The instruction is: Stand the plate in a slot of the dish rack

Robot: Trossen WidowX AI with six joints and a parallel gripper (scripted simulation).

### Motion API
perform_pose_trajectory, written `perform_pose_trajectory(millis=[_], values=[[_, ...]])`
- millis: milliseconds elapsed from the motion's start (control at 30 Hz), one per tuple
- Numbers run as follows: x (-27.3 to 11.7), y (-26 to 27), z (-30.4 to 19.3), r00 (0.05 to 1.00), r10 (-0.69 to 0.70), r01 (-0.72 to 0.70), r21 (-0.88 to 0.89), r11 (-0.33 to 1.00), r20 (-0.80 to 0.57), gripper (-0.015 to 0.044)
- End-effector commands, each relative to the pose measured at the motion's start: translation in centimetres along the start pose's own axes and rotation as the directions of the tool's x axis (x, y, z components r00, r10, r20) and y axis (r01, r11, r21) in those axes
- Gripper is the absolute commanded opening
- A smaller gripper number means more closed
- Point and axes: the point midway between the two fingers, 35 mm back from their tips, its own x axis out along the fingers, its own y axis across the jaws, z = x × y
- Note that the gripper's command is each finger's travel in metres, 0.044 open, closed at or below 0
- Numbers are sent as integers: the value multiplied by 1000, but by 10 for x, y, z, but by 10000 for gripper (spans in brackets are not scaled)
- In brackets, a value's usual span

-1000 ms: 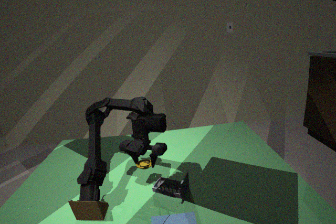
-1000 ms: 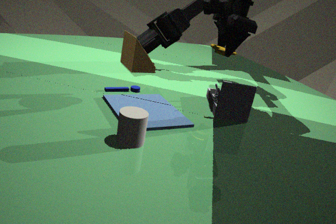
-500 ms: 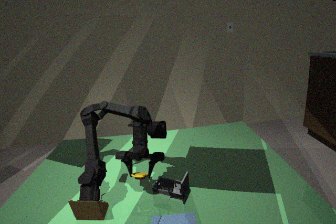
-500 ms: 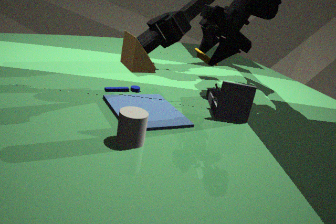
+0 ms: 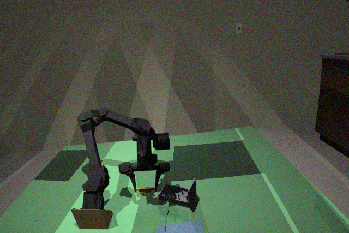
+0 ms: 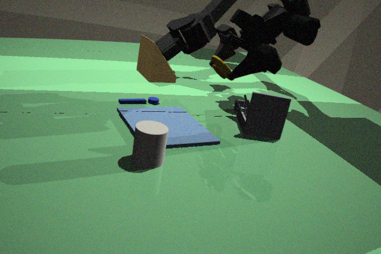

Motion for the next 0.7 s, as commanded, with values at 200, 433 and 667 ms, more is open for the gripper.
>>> perform_pose_trajectory(millis=[200, 433, 667], values=[[7, 7, 3, 973, 129, -104, -139, 985, 193, 0], [7, 13, 3, 925, 241, -176, -231, 957, 293, 0], [5, 20, 0, 856, 363, -251, -318, 914, 367, 0]])
